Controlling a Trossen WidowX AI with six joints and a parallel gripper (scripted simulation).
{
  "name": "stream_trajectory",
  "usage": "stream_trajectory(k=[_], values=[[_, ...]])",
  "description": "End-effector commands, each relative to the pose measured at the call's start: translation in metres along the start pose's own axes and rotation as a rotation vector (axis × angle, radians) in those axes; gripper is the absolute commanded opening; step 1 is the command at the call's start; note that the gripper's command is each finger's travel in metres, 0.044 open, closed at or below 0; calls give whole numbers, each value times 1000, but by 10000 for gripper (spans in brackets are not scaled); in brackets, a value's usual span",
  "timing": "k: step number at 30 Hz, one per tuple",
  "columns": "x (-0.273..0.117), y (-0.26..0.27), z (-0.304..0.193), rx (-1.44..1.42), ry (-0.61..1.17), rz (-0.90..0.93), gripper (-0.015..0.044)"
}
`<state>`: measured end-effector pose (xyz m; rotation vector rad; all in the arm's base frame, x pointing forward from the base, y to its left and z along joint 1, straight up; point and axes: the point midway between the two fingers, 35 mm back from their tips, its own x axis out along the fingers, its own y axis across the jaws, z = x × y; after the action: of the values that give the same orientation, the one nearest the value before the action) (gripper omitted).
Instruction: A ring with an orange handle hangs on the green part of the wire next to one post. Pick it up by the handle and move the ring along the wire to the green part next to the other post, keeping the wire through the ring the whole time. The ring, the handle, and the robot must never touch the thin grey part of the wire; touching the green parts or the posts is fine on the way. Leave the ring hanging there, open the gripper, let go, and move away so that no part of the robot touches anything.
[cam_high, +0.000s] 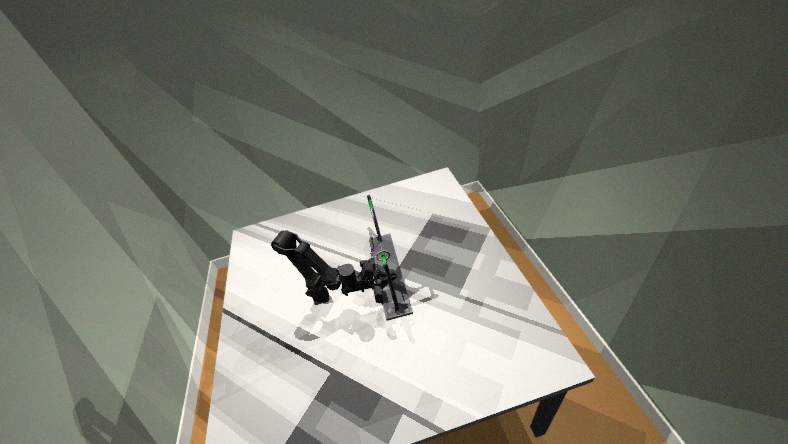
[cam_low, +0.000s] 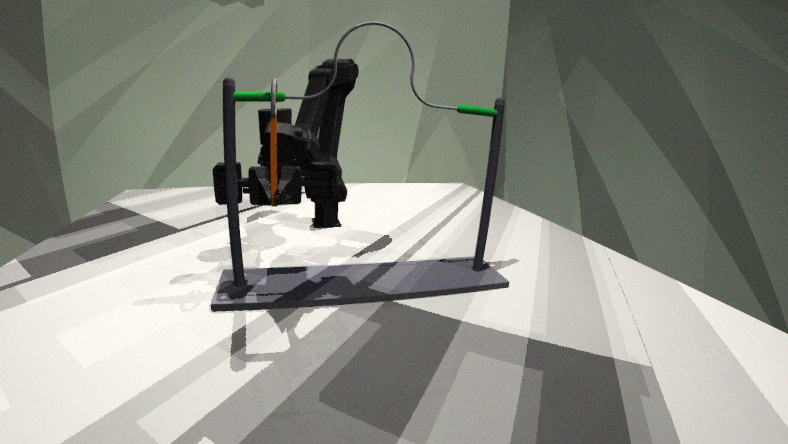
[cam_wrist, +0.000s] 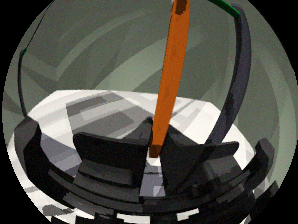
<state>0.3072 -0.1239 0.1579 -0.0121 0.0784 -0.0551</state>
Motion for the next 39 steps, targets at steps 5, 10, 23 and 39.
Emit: stream_trajectory(k=[5,10,23,39], values=[[0,8,2,1,-2,-2,-150],[0,14,2,4,-1,-2,-150],[0,29,3,26,2,0,-150],[0,61,5,155,3,13,-150]])
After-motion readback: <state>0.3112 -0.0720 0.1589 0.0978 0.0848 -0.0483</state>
